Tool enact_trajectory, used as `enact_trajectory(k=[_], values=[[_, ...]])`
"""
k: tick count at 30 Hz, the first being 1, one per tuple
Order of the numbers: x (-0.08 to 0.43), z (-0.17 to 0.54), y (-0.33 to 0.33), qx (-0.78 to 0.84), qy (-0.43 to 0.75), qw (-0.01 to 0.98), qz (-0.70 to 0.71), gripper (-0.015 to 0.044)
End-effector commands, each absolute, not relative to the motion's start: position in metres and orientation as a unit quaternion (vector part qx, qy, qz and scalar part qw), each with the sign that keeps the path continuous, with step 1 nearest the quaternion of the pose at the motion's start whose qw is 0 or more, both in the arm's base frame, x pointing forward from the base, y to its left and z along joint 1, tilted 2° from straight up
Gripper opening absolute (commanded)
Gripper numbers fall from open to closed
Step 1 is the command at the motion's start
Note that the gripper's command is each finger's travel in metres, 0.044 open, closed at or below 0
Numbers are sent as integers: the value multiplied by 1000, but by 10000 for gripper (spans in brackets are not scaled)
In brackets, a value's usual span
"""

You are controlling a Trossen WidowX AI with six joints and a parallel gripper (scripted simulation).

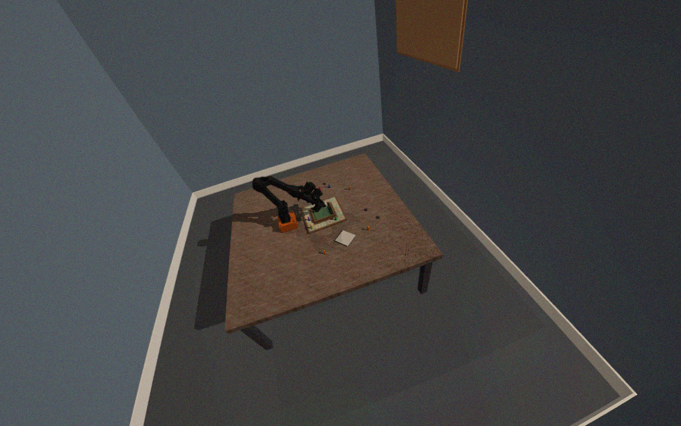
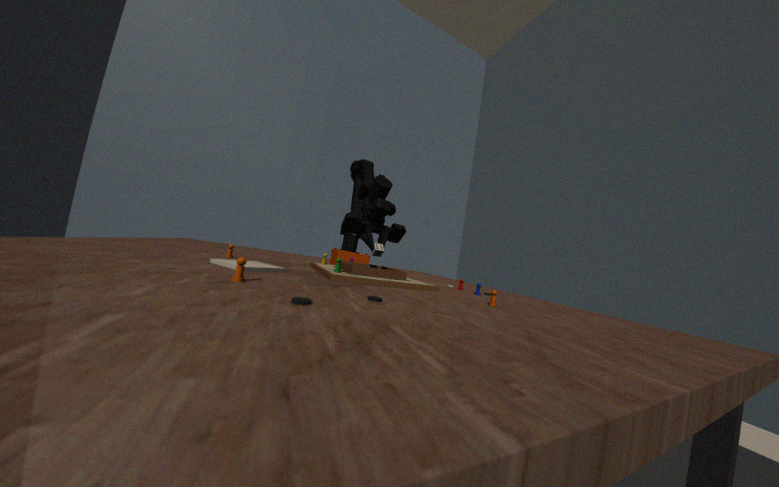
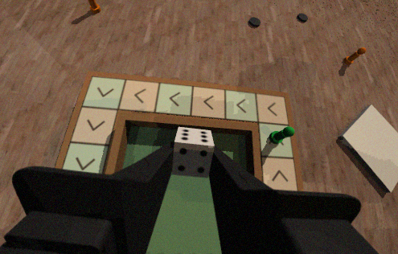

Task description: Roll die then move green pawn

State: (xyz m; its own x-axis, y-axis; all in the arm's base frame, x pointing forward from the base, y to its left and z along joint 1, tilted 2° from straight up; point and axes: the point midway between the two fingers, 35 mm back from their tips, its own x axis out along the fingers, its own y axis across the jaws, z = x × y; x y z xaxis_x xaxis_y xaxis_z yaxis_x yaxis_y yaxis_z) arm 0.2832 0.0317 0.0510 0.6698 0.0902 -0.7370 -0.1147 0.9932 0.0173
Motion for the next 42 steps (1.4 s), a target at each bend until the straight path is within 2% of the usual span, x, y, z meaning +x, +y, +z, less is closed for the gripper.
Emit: enact_trajectory(k=[1, 7, 15, 41, 42], values=[[281, 53, 32, -7, 343, 937, 58, 0], [277, 60, 31, -7, 341, 938, 58, 0], [247, 94, 26, -7, 341, 938, 58, 0], [246, 92, 25, -5, 344, 937, 55, 0], [246, 92, 25, -5, 344, 937, 55, 26]])
